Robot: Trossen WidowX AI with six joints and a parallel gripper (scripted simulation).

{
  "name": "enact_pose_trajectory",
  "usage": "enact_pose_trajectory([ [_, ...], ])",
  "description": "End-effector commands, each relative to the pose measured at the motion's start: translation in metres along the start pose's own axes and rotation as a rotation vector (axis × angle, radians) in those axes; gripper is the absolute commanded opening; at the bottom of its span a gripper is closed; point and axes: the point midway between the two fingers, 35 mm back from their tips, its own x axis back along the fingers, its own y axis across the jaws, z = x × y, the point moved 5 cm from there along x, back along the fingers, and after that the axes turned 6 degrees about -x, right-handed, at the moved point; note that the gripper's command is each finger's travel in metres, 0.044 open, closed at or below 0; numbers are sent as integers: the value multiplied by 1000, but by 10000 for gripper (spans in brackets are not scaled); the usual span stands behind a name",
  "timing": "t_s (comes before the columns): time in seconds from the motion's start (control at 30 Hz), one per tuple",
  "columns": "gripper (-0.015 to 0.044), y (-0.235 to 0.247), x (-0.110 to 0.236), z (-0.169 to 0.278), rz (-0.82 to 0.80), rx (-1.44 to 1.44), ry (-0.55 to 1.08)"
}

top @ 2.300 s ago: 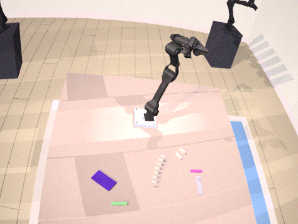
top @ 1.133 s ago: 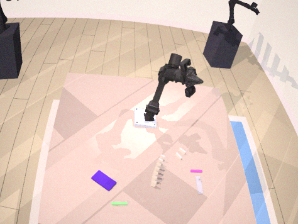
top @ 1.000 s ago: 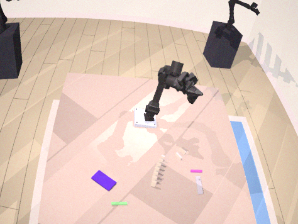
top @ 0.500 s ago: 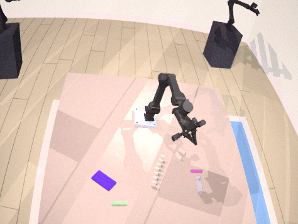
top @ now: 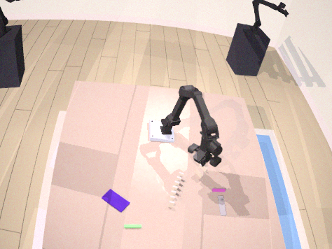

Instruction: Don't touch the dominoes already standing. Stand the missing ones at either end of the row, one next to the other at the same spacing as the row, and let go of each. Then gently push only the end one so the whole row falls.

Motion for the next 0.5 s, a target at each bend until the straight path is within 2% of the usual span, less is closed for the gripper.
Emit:
enact_pose_trajectory([
  [0.0, 0, -27, -15, 15, 194, -149, -29],
  [0.47, 0, -29, -15, 16, 206, -158, -32],
])
